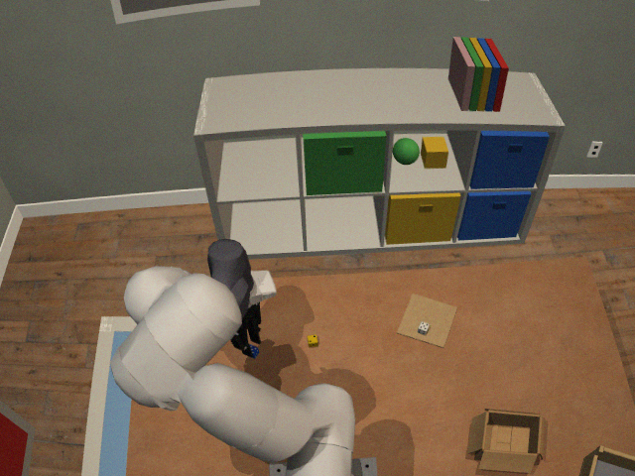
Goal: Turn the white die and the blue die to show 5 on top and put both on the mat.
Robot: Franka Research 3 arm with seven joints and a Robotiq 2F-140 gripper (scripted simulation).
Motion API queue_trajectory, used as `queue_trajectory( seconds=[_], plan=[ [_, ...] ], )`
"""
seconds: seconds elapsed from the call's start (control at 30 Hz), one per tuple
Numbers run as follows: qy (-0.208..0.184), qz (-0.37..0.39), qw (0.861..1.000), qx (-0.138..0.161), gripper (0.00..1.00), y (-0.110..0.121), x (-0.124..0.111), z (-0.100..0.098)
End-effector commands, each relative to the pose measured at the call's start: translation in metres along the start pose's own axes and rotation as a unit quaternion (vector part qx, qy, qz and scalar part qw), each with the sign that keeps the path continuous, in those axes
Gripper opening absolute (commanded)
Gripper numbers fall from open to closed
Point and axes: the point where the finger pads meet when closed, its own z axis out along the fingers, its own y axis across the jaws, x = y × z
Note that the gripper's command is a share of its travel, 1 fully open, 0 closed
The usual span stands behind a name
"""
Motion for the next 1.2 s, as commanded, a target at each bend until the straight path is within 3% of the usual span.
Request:
queue_trajectory(
  seconds=[0.0,0.67,1.17],
  plan=[
    [0.000,-0.002,1.000,0.001,0.32,0.000,0.000,0.001],
    [0.000,-0.002,1.000,0.001,0.32,0.000,0.000,0.028],
    [0.000,-0.002,1.000,0.001,0.32,0.000,0.000,0.031]
  ],
)
